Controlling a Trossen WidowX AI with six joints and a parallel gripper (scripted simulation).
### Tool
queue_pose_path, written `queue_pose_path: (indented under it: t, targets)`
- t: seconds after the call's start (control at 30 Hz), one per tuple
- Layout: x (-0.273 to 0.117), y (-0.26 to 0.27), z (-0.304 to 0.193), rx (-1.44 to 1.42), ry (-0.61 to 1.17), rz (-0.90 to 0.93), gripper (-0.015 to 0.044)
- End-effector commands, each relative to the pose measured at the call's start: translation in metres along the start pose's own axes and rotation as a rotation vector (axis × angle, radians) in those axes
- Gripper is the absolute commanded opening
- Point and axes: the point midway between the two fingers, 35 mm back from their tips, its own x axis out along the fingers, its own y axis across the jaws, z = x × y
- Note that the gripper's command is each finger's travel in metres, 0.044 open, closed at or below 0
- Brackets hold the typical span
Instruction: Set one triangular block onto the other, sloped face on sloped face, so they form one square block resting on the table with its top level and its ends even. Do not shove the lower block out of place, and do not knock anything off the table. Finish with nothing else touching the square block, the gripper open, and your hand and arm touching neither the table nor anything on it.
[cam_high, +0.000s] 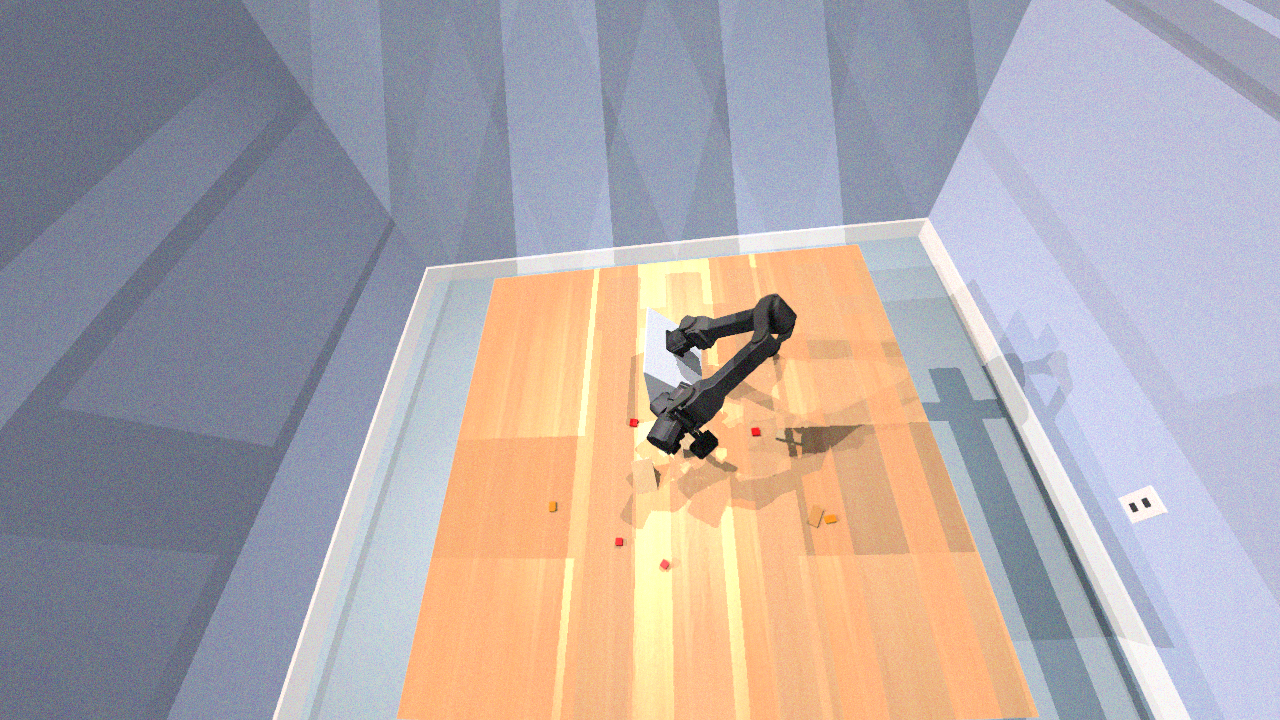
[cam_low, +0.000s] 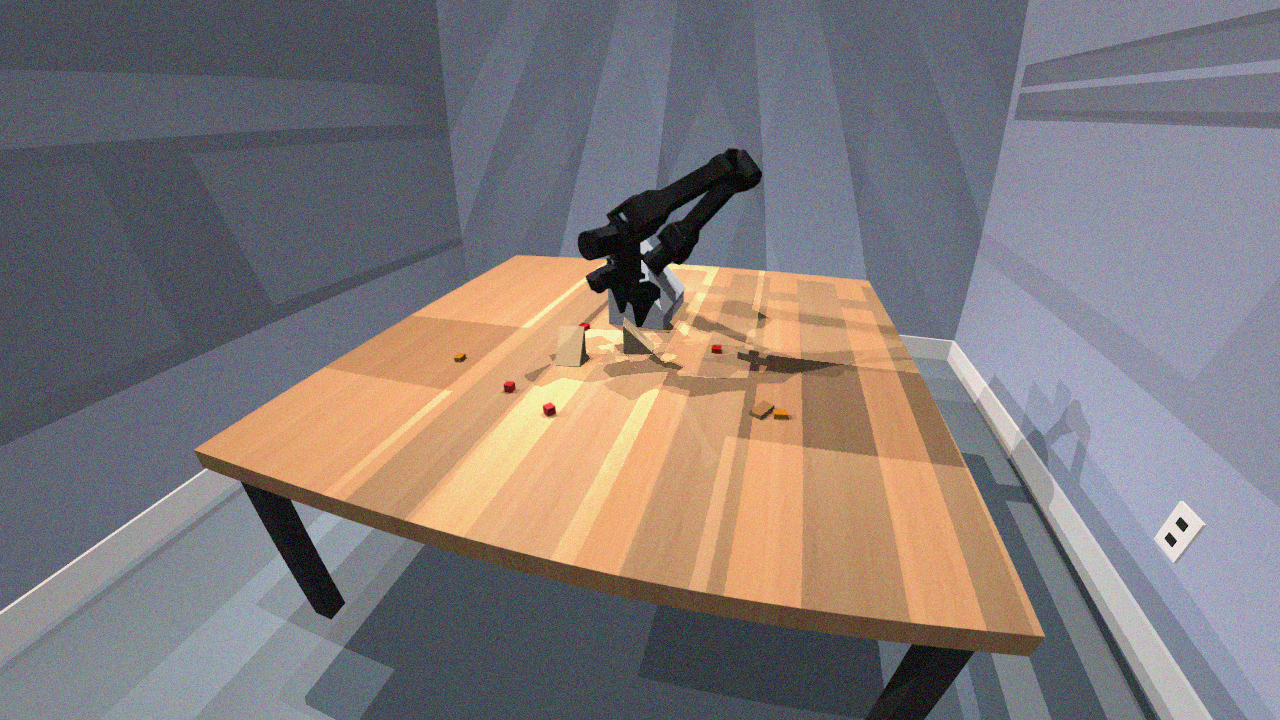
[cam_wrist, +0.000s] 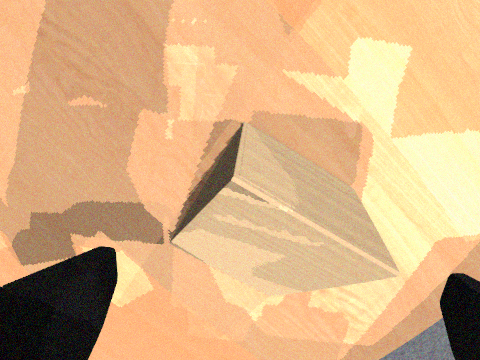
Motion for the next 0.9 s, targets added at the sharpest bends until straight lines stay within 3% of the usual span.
queue_pose_path:
  t: [0.0,0.87]
  targets:
    - [-0.003,-0.007,0.009,-0.625,0.094,0.046,0.044]
    - [-0.017,-0.015,0.025,-1.648,0.116,0.278,0.044]
